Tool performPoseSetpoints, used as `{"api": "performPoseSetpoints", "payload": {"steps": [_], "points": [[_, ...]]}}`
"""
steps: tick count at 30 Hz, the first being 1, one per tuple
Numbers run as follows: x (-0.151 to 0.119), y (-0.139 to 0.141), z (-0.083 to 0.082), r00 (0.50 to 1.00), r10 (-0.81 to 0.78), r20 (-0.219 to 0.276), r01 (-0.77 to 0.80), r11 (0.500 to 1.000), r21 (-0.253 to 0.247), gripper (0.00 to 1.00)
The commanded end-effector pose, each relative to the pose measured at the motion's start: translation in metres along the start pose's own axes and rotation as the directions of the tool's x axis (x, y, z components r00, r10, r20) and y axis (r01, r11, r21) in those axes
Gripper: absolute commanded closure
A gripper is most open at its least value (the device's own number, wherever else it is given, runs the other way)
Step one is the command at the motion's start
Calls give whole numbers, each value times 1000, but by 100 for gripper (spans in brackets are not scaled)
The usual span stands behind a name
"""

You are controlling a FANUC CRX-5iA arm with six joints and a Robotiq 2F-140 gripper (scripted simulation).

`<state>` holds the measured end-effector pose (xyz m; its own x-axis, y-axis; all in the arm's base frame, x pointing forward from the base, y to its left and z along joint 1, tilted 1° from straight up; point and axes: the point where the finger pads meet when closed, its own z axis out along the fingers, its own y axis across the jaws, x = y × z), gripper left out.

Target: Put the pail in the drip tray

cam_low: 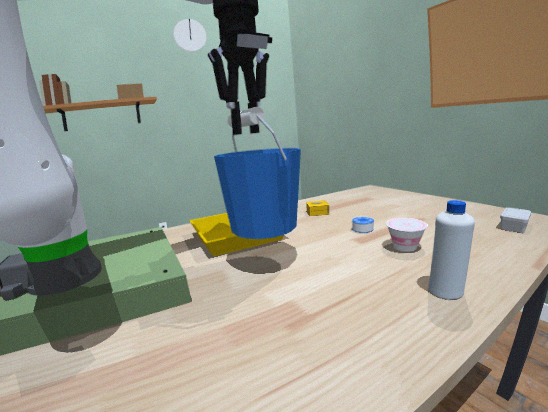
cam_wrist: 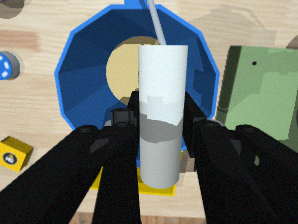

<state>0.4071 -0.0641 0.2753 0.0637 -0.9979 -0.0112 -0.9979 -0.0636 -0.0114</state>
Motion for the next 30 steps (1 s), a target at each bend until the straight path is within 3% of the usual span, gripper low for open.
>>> {"api": "performPoseSetpoints", "payload": {"steps": [1,30], "points": [[-14,-2,-1,1000,0,-1,0,1000,2,90],[-92,-10,-1,1000,0,-1,0,1000,2,90]]}}
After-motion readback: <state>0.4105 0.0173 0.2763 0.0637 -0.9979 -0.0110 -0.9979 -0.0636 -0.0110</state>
